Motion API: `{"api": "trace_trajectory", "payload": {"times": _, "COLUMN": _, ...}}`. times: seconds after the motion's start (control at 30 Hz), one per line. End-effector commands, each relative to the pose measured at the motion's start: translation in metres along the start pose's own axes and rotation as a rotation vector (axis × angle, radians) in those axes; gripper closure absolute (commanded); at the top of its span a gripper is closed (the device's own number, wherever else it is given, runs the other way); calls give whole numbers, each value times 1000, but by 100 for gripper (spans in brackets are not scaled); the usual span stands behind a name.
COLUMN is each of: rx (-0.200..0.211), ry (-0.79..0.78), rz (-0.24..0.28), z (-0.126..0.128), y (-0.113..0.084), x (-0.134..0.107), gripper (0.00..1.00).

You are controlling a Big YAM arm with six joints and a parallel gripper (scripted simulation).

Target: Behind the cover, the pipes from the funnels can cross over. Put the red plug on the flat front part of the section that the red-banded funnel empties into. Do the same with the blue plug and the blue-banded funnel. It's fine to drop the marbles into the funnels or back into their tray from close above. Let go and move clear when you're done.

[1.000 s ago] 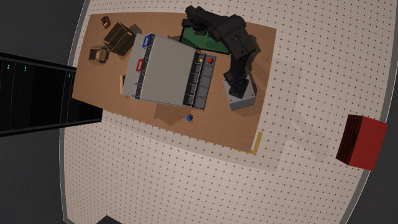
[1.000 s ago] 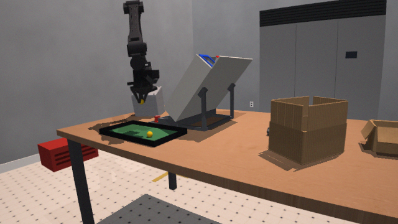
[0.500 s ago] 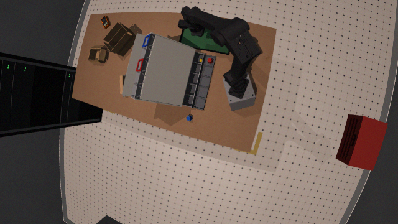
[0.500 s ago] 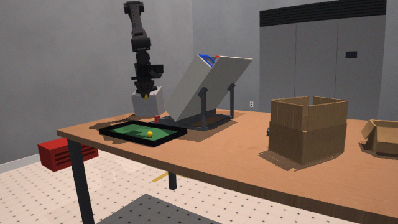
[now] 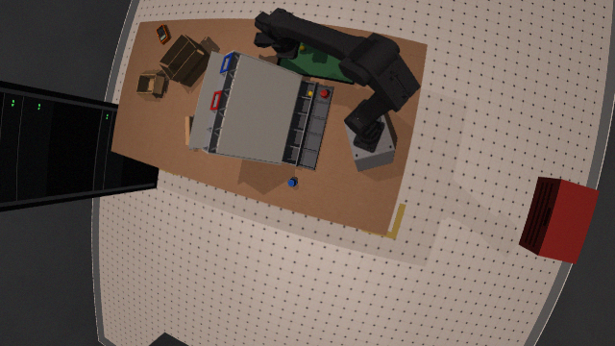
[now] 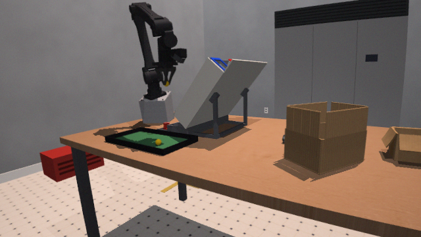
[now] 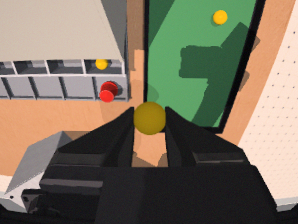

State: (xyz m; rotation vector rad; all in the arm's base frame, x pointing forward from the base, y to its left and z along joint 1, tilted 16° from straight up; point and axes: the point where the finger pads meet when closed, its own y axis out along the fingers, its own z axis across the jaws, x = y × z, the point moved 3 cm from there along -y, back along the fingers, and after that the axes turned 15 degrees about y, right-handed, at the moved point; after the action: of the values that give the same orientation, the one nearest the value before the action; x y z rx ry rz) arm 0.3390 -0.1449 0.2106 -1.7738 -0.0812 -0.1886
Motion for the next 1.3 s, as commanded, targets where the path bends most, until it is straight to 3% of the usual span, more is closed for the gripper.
{"api": "trace_trajectory", "payload": {"times": 0.0, "rx": -15, "ry": 42, "rz": -64, "z": 14, "y": -54, "x": 26, "gripper": 100}}
{"api": "trace_trajectory", "payload": {"times": 0.17, "rx": -7, "ry": 37, "rz": -33, "z": 43, "y": -77, "x": 38, "gripper": 100}}
{"api": "trace_trajectory", "payload": {"times": 0.27, "rx": -6, "ry": 37, "rz": -33, "z": 48, "y": -84, "x": 40, "gripper": 100}}
{"api": "trace_trajectory", "payload": {"times": 0.5, "rx": -3, "ry": 38, "rz": -35, "z": 79, "y": -124, "x": 51, "gripper": 100}}
{"api": "trace_trajectory", "payload": {"times": 0.67, "rx": -2, "ry": 38, "rz": -35, "z": 93, "y": -143, "x": 56, "gripper": 100}}
{"api": "trace_trajectory", "payload": {"times": 0.87, "rx": 0, "ry": 42, "rz": -50, "z": 97, "y": -157, "x": 56, "gripper": 100}}
{"api": "trace_trajectory", "payload": {"times": 1.27, "rx": 0, "ry": 39, "rz": -37, "z": 102, "y": -155, "x": 60, "gripper": 100}}
